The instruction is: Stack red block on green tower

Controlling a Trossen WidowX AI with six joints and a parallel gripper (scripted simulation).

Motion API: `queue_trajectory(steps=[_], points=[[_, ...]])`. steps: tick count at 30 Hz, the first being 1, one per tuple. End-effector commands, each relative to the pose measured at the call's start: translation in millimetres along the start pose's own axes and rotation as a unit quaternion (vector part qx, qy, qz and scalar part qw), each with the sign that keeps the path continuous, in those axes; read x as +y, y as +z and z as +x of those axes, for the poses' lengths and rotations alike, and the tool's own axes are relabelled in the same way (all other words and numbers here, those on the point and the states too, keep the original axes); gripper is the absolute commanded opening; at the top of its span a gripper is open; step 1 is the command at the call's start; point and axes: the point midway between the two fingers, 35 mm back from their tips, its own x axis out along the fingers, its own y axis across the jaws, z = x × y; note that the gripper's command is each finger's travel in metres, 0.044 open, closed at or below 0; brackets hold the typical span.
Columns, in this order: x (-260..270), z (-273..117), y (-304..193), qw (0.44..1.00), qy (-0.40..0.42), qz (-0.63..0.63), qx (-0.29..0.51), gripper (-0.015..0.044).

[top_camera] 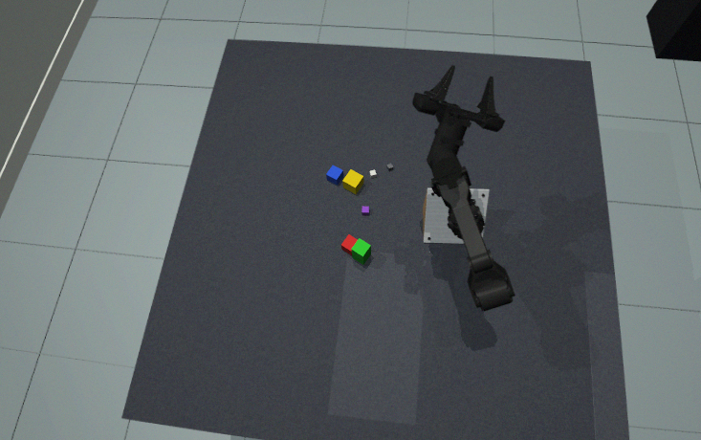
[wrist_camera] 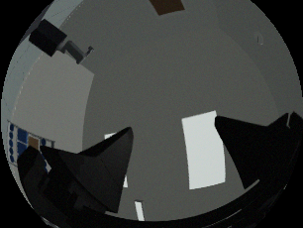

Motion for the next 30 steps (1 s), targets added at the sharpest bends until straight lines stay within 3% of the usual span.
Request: queue_trajectory(steps=[1,8,15,23,30], points=[[-1.0,0.0,0.7,1.000,-0.002,0.002,-0.002,0.0426],[-35.7,-3.8,24.7,0.994,-0.054,0.073,-0.063,0.0440],[-91.2,-23.5,67.4,0.957,-0.119,0.174,-0.199,0.0440],[-142.6,-72.0,118.4,0.874,-0.129,0.272,-0.382,0.0440],[-168.8,-130.1,156.1,0.776,-0.066,0.330,-0.534,0.0440]])
